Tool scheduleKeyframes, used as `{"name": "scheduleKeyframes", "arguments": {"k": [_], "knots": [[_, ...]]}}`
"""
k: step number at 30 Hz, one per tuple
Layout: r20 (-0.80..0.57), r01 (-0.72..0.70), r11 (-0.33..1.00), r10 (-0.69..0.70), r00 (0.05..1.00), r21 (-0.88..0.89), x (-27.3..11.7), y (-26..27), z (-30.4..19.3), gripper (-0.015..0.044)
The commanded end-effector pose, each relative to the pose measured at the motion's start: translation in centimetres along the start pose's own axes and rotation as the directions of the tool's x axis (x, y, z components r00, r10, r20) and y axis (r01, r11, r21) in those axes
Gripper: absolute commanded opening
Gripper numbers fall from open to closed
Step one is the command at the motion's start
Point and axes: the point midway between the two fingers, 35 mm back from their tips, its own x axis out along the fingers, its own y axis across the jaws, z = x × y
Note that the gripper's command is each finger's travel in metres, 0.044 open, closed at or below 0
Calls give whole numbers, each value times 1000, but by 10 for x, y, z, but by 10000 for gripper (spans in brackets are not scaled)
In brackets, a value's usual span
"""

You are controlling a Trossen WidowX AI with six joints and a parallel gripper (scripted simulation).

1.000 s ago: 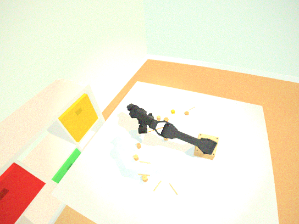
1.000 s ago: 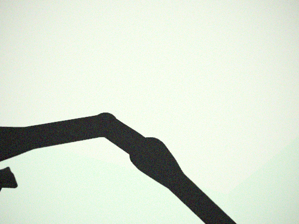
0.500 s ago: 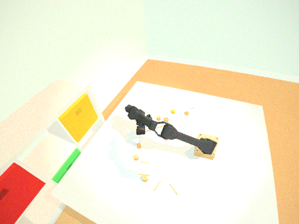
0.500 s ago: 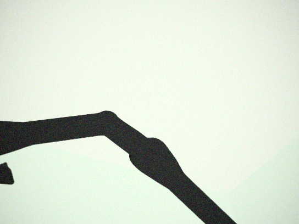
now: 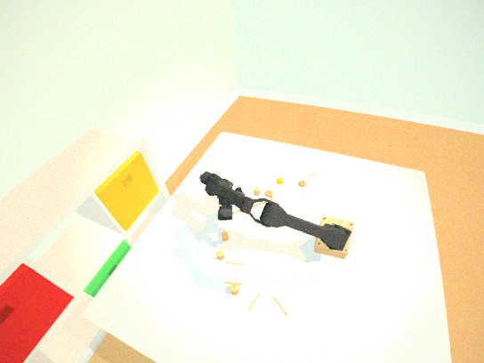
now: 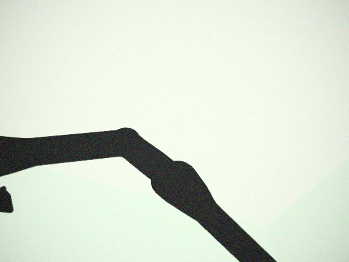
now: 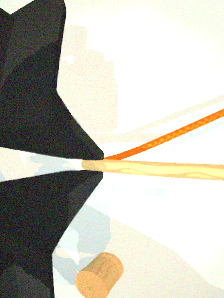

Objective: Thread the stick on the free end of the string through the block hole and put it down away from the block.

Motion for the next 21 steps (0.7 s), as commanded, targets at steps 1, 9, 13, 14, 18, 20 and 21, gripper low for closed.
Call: {"name": "scheduleKeyframes", "arguments": {"k": [1,9,13,14,18,20,21], "knots": [[-13,0,1000,0,1000,-6,-2,-2,-5,0],[-13,0,1000,0,1000,-6,2,-6,-4,0],[-13,0,1000,0,1000,-6,5,-9,-3,0],[-13,0,1000,0,1000,-6,6,-10,-3,0],[-13,0,1000,0,1000,-6,9,-12,-2,0],[-13,0,1000,0,1000,-6,11,-14,-1,0],[-13,0,1000,0,1000,-6,12,-15,-1,0]]}}
